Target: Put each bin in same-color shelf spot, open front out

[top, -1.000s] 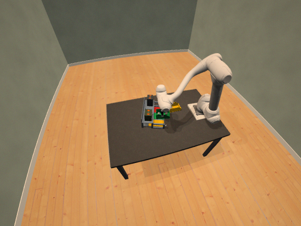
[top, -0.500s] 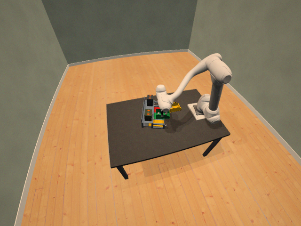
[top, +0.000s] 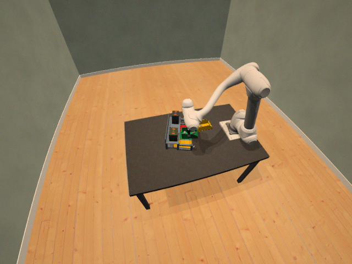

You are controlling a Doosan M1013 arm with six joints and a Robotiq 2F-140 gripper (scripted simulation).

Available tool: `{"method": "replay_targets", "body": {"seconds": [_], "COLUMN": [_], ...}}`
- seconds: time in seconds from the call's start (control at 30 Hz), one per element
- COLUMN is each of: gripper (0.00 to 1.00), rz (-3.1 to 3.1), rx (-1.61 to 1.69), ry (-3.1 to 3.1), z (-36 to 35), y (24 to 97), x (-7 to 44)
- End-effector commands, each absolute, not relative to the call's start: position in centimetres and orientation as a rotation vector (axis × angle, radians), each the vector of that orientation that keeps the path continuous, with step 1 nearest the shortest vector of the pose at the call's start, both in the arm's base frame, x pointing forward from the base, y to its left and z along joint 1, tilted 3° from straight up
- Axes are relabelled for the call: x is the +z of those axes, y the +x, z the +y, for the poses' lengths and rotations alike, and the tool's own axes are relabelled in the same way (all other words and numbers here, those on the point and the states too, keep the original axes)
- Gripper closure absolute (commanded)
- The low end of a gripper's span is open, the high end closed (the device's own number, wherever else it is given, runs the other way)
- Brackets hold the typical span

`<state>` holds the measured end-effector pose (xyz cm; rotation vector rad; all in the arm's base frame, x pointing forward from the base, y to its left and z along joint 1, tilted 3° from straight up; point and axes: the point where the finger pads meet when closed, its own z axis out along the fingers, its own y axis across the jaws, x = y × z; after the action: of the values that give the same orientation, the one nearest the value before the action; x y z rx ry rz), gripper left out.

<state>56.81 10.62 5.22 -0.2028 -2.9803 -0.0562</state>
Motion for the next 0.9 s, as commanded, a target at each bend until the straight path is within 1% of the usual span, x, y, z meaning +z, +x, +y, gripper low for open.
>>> {"method": "replay_targets", "body": {"seconds": [0.0,0.87], "gripper": [0.9,0.9], "rz": [-2.981,-2.991], "rx": [-0.056,-0.056], "ry": [-0.203,-0.204], "z": [10.62,10.5], "y": [56.89,57.76], "x": [5.22,5.11]}}
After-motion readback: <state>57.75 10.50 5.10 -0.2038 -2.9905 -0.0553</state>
